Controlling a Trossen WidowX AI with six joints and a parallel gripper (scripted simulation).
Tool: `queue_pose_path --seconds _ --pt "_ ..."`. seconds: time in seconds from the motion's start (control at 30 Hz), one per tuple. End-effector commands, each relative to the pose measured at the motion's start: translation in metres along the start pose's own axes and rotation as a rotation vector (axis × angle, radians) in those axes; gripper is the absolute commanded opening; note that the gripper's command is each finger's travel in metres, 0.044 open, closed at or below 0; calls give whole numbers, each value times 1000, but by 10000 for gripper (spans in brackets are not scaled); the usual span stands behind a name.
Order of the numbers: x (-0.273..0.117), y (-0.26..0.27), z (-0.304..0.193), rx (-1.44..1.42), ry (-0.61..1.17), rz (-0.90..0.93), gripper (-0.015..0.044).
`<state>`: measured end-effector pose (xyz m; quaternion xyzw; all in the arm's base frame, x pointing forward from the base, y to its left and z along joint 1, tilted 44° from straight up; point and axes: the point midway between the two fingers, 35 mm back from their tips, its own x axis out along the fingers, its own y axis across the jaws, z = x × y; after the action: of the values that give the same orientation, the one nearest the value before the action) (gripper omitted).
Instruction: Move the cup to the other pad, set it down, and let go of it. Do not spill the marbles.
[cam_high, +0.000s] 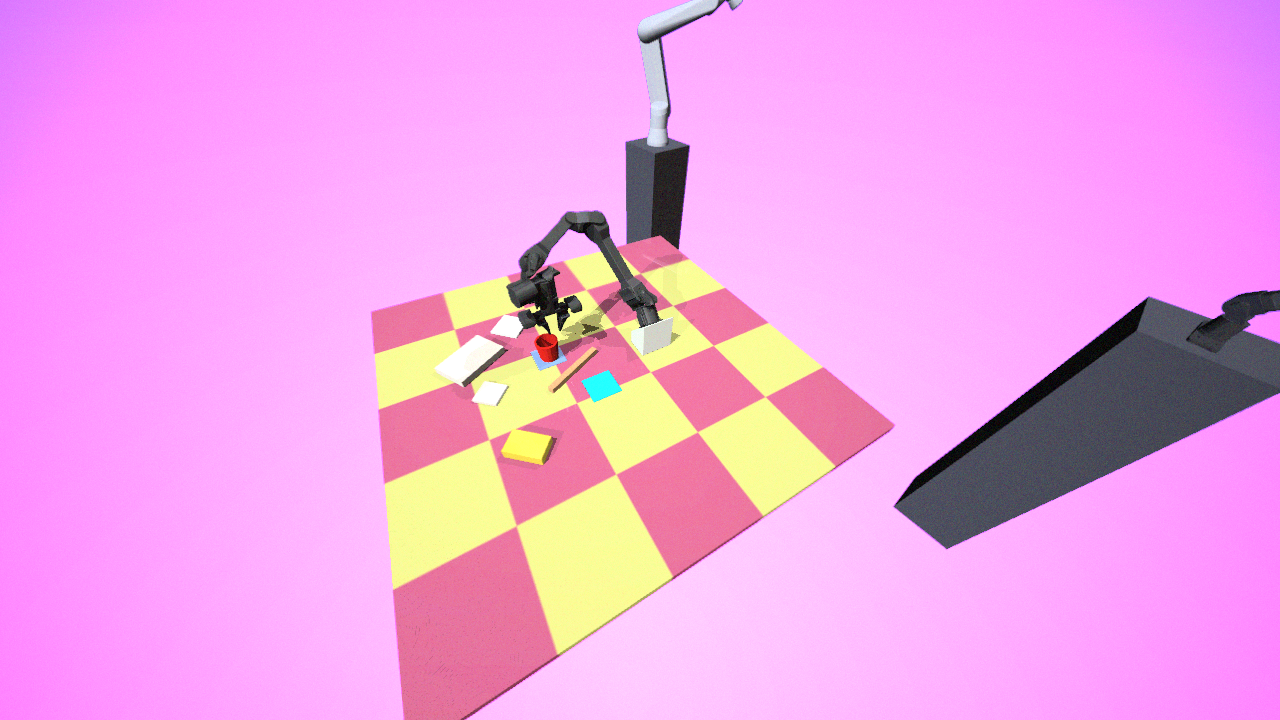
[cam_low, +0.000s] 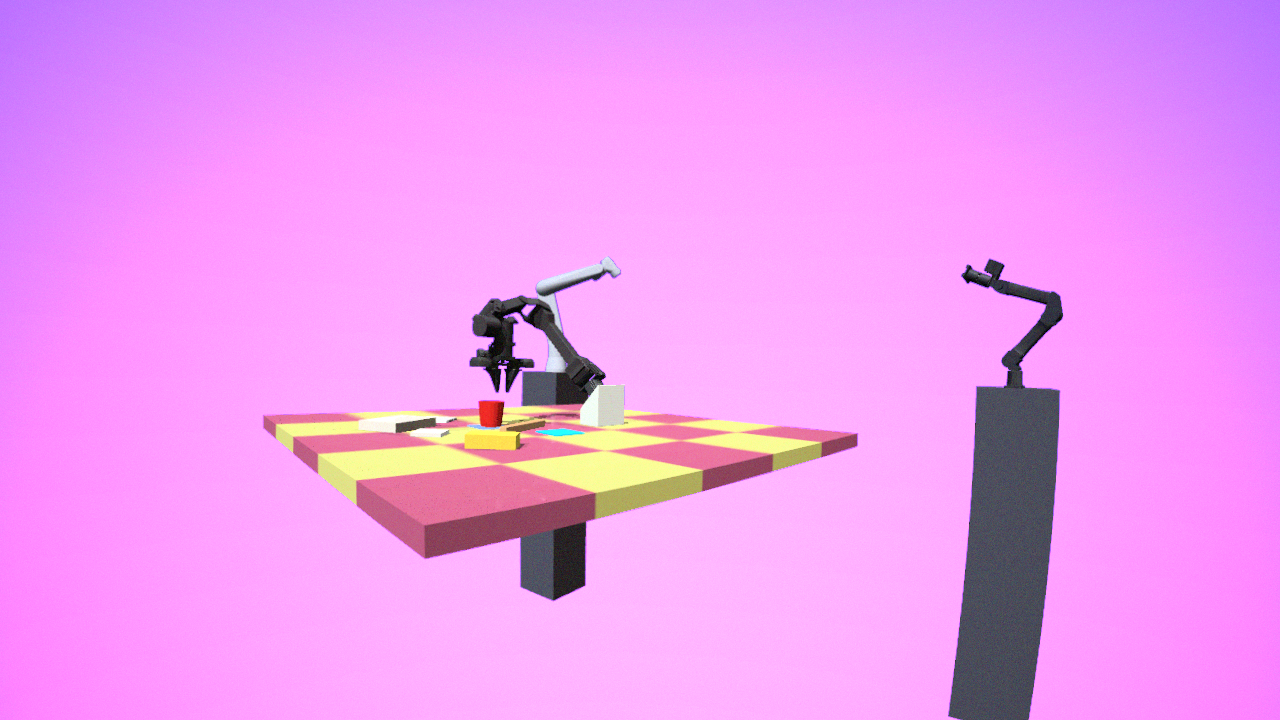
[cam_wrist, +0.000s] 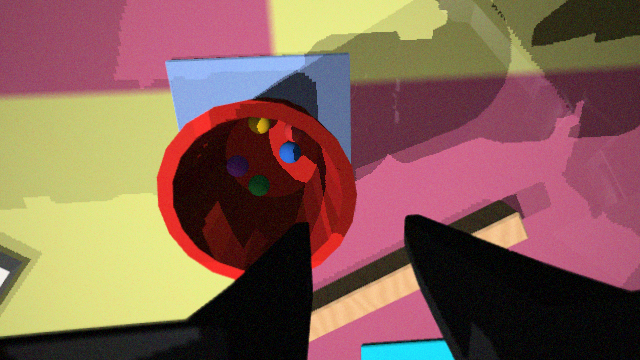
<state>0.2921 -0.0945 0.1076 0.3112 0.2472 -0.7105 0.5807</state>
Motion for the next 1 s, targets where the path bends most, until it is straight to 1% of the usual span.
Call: queue_pose_path --seconds 0.0,0.97 --pt "3 1 1 8 -7 1 148" --pt "50 2 2 9 -8 2 148"
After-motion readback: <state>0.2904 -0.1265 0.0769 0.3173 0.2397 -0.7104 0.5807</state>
